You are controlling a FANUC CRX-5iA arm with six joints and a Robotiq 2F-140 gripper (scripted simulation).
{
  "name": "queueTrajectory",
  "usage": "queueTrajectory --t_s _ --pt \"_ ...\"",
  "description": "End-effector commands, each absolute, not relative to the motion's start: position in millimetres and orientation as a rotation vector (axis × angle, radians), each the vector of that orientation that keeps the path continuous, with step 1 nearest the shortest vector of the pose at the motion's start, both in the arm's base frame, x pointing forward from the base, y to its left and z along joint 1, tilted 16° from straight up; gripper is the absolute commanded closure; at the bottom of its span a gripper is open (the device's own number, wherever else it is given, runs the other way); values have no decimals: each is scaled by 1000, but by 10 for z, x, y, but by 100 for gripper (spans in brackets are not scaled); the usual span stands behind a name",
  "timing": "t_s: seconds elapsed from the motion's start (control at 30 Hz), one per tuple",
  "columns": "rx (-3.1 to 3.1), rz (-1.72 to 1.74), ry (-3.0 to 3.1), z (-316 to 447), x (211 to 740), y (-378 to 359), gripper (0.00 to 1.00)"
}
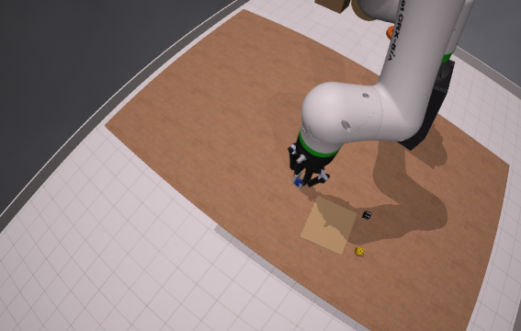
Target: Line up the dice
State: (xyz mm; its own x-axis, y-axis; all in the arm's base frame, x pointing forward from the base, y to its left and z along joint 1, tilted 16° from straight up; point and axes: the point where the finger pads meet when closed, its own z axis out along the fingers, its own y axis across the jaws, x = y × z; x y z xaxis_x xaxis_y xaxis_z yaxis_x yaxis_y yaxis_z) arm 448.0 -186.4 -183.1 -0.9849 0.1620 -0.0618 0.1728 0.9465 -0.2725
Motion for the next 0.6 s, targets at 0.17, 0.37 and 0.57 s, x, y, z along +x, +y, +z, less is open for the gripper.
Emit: queueTrajectory --t_s 0.17,0.37,0.57 --pt "263 -434 3061 -1639 4478 -1809 91" --pt "263 -434 3061 -1185 4471 -1677 91" --pt "263 -434 3061 -924 4467 -1601 91"
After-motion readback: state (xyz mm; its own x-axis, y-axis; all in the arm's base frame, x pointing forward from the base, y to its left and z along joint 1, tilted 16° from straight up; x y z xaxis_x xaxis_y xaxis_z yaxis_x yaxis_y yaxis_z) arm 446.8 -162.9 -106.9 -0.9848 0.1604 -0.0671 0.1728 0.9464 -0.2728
